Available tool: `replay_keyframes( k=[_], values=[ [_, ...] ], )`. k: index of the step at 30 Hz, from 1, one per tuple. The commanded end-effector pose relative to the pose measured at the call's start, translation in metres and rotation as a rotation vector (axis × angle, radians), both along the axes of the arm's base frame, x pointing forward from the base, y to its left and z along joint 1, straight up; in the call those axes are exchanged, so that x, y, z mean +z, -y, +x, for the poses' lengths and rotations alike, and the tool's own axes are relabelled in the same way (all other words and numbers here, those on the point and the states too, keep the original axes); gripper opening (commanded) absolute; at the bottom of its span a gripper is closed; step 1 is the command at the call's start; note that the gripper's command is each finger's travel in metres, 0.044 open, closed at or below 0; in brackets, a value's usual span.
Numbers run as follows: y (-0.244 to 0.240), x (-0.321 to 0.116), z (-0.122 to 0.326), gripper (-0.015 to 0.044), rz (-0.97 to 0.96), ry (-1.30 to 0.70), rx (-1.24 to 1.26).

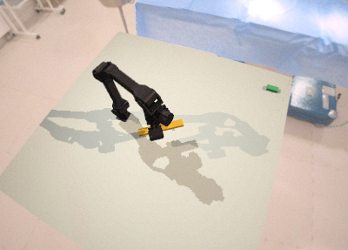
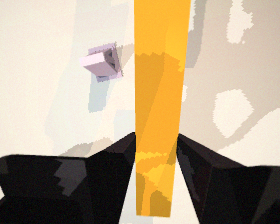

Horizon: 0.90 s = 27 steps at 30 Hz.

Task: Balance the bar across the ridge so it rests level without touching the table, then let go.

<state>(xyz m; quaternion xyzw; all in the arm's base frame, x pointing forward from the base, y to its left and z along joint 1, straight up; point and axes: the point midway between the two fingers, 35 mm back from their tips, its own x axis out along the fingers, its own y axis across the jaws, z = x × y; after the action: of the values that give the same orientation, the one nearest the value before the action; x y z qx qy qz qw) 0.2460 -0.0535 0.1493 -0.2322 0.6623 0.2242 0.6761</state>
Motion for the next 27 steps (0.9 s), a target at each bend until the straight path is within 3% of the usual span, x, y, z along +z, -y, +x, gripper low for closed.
replay_keyframes(
  k=[1, 19, 27],
  values=[
    [-0.012, 0.0, -0.002, 0.0, 0.001, -0.002, 0.025],
    [-0.08, 0.001, -0.01, 0.0, 0.002, -0.003, 0.202],
    [-0.081, -0.008, -0.009, 0.0, 0.003, -0.003, 0.203]
  ],
)
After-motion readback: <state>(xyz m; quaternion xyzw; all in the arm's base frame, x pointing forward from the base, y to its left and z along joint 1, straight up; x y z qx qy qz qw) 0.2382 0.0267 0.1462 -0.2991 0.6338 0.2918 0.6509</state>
